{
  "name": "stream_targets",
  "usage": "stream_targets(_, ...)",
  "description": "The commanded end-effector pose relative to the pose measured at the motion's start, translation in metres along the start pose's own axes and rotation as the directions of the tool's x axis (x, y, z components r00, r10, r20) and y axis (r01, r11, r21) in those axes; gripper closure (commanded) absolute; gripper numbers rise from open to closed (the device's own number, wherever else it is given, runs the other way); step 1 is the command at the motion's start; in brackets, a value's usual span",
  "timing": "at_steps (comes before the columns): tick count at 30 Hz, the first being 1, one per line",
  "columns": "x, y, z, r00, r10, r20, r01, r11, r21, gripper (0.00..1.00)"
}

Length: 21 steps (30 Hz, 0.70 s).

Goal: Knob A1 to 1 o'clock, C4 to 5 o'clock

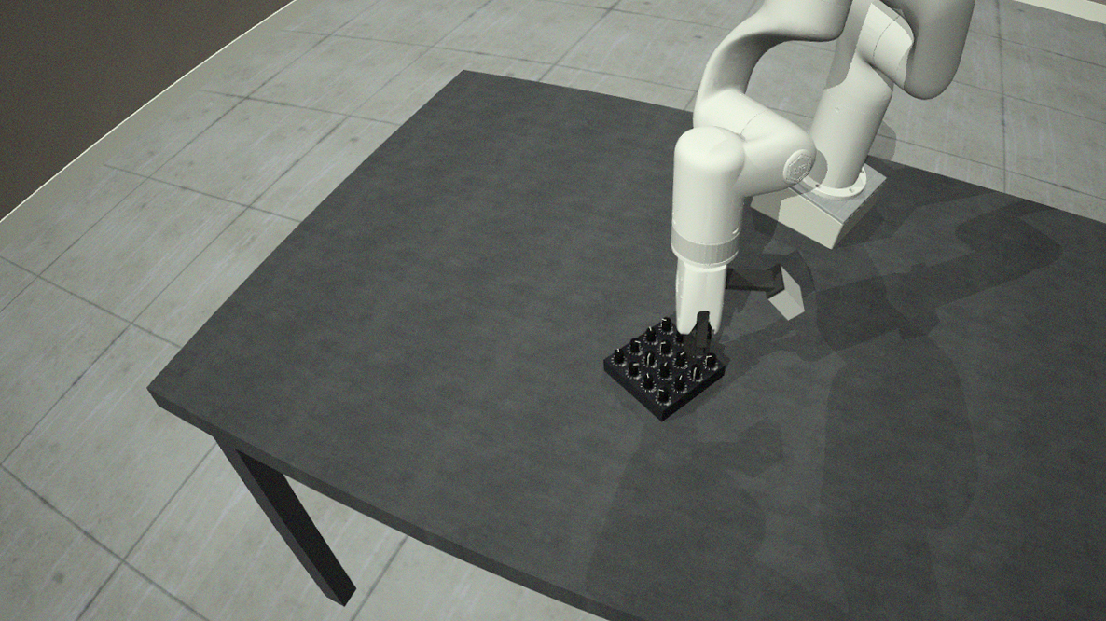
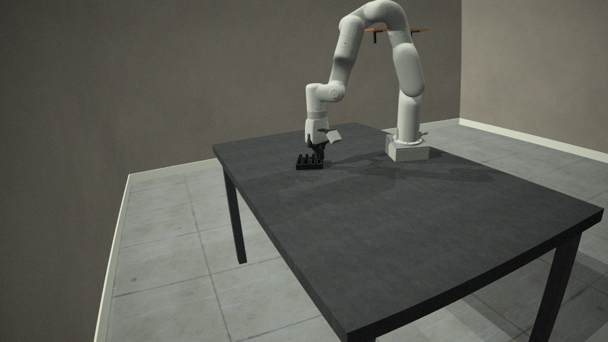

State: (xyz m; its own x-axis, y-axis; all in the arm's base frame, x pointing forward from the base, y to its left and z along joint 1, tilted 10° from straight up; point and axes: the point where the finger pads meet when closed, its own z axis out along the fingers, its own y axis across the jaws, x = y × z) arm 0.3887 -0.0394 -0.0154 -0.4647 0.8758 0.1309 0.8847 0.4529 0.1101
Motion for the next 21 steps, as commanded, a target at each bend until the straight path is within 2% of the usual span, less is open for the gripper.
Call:
stream_targets(1,-0.001,0.0011,-0.001,0.996,0.087,0.006,-0.087,0.996,0.001,0.92)
stream_targets(7,-0.001,0.0011,-0.001,0.982,0.191,0.006,-0.191,0.982,0.001,0.92)
stream_targets(16,-0.001,0.0011,-0.0011,0.925,0.381,0.006,-0.381,0.925,0.0,0.92)
stream_targets(21,-0.001,0.0011,-0.0011,0.905,0.425,0.006,-0.425,0.905,-0.001,0.92)
